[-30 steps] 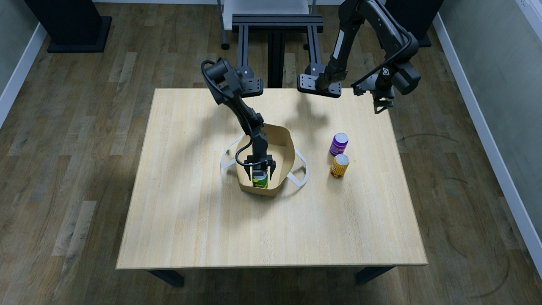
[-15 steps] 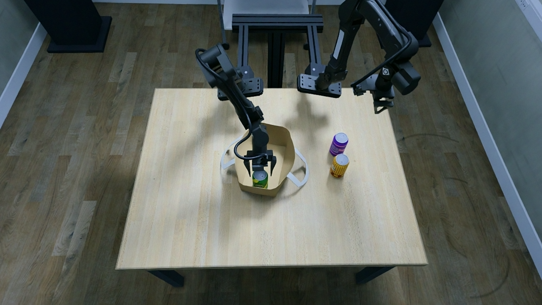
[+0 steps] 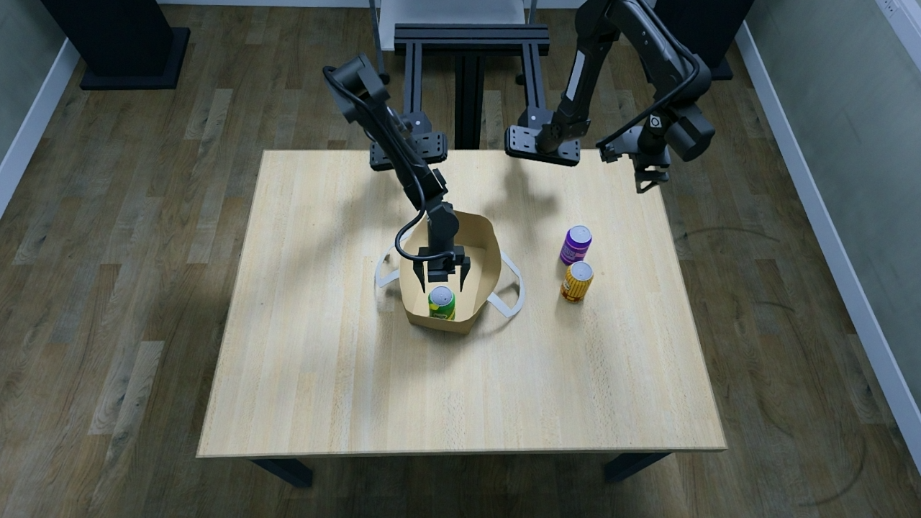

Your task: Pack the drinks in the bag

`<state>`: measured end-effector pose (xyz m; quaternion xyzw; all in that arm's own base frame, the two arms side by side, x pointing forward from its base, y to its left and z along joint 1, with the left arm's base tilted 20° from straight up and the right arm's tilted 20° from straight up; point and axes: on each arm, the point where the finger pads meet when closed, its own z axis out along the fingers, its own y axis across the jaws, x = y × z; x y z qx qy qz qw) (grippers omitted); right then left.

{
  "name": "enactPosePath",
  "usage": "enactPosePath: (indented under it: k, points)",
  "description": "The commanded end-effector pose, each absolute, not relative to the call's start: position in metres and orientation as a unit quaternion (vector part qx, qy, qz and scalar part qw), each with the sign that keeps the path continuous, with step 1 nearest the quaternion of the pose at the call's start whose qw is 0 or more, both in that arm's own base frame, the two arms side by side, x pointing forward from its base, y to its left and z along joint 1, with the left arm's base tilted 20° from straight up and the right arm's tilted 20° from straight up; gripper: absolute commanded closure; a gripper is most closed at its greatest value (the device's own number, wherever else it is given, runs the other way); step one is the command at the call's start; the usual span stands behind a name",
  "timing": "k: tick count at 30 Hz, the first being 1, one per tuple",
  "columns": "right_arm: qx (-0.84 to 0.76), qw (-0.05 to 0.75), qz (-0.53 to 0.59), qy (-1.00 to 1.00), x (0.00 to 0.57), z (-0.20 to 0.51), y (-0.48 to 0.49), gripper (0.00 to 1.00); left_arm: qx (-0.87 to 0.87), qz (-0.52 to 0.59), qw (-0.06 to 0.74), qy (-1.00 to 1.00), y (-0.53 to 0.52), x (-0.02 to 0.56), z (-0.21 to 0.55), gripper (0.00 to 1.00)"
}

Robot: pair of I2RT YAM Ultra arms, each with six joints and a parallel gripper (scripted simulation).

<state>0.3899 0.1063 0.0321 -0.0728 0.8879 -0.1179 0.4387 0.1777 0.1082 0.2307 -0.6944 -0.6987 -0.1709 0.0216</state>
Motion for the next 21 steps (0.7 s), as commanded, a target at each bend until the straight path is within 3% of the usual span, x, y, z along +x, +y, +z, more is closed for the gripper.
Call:
enactPosePath:
  k: [1,21]
  points:
    - [-0.07,0.449,-0.113,0.884,0.391,0.059,0.119,0.14,-0.695,-0.177,0.009,-0.696,0.102,0.175,0.236,0.0]
    - [-0.068,0.464,-0.103,0.877,0.387,0.099,0.132,0.14,-0.695,-0.177,0.009,-0.696,0.102,0.175,0.236,0.0]
